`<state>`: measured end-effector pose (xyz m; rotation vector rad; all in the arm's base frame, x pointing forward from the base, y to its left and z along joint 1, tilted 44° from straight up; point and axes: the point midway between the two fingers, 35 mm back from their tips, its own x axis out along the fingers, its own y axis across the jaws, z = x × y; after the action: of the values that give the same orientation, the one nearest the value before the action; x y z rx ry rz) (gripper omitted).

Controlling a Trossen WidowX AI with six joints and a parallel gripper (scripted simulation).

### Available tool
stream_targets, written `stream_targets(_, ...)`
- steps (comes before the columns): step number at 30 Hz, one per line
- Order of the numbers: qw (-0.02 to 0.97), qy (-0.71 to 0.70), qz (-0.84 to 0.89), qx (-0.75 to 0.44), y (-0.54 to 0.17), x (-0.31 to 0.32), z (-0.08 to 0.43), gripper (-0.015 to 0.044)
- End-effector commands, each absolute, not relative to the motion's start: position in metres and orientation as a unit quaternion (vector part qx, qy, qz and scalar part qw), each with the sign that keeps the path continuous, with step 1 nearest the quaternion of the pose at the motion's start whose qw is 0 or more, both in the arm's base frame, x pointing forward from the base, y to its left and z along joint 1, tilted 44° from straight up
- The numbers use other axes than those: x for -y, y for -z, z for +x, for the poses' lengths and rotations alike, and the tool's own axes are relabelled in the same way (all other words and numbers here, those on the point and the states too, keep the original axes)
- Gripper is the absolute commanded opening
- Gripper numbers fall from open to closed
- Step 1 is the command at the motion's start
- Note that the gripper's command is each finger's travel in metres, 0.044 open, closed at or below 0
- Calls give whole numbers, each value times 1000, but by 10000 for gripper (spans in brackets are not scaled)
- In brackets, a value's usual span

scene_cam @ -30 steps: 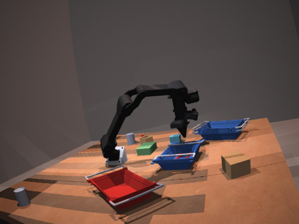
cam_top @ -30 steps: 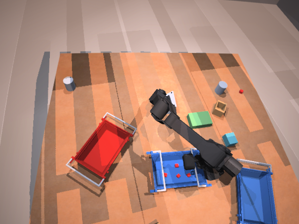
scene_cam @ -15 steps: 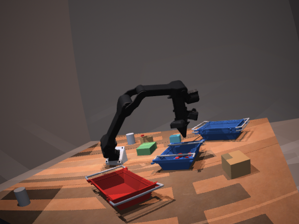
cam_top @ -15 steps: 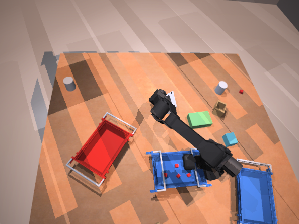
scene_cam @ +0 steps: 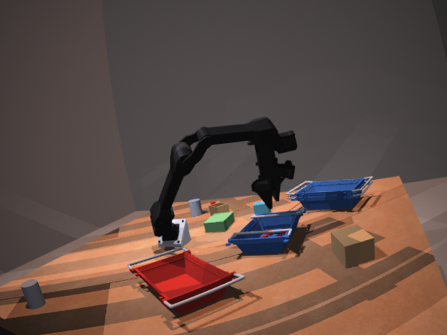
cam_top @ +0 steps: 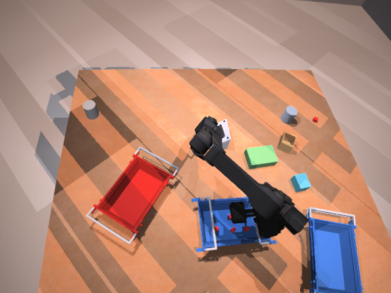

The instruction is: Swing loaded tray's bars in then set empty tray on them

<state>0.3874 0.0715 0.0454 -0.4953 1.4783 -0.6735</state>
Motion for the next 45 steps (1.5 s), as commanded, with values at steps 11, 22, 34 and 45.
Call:
stream_targets(11, 694, 422, -76, -578, -210, 111, 329, 440)
stream_targets(22, 693, 483, -33, -534, -263, 162, 263, 440)
stream_targets(34, 693, 483, -31, -535, -246, 178, 265, 440)
stream_targets(45, 693, 483, -31, -535, -217, 207, 264, 440)
